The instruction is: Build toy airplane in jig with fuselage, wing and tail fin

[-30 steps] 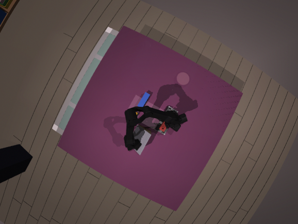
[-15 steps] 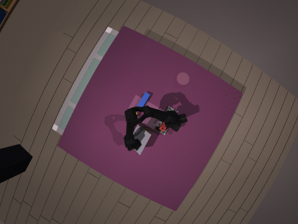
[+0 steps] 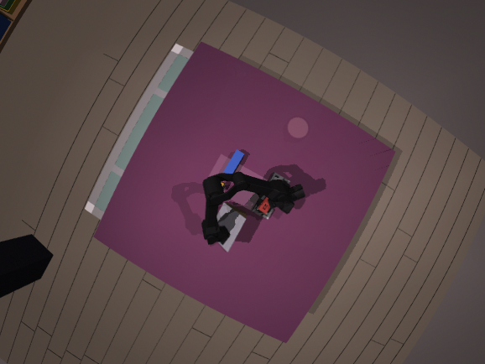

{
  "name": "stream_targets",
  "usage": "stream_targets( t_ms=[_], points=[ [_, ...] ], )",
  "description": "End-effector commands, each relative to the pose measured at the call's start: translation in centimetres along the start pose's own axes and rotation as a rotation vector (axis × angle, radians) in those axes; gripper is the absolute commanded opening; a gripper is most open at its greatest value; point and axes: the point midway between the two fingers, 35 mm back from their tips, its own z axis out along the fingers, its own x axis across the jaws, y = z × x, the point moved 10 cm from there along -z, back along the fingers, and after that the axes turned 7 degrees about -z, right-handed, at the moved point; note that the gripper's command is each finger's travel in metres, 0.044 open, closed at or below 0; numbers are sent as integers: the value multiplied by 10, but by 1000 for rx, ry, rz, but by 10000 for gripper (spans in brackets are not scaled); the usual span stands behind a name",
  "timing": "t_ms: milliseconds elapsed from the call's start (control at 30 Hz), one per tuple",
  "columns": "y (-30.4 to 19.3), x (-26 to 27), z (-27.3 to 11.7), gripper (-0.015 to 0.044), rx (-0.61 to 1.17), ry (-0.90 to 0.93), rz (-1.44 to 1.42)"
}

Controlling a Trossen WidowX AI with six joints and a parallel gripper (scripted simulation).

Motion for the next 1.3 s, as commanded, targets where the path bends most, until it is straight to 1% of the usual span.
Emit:
stream_targets(
  t_ms=[0,100,167,300,367,800,933,1133,1267],
  points=[
    [0,0,0,440,0,0,-1],
    [0,0,0,440,0,0,-1],
    [2,-1,-11,440,-1,-2,0],
    [2,-3,-80,440,-3,-3,5],
    [-1,-2,-104,440,-4,0,6],
    [7,-1,-104,440,-3,-3,-54],
    [27,36,-107,440,3,-25,-35],
    [58,123,-105,440,-1,-42,-24],
    [66,190,-100,440,-8,-21,-40]
  ],
)
